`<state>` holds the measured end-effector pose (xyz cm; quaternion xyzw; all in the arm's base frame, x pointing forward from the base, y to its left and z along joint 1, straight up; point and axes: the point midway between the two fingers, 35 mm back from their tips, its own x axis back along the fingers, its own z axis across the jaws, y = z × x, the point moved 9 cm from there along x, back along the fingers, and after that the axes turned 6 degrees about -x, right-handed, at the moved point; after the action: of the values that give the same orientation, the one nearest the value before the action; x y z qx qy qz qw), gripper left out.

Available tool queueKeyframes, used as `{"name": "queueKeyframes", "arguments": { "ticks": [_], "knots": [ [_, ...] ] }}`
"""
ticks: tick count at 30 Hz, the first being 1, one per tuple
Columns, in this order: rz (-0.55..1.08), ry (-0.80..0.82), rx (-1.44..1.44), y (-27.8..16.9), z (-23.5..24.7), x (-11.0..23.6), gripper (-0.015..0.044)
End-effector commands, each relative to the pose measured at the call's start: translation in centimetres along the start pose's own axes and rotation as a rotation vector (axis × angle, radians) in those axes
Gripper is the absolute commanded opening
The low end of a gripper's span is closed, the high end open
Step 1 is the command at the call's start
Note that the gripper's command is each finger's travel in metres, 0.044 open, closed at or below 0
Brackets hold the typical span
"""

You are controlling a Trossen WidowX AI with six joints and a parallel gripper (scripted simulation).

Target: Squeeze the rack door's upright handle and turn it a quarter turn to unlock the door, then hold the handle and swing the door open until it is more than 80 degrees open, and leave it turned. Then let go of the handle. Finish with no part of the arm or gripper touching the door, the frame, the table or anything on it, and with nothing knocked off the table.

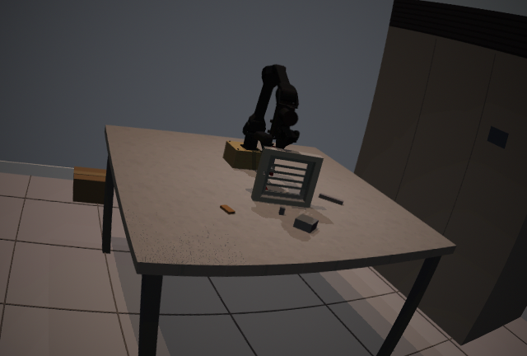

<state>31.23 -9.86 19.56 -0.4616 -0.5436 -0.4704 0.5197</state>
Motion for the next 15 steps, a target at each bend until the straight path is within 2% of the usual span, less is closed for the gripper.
{"name": "queueKeyframes", "arguments": {
  "ticks": [1,15],
  "knots": [
    [-0.001,0.002,0.206,0.02,0.01,-0.05,0.0289],
    [-0.001,0.002,0.9,0.03,0.01,-0.05,0.0289]
  ]
}}
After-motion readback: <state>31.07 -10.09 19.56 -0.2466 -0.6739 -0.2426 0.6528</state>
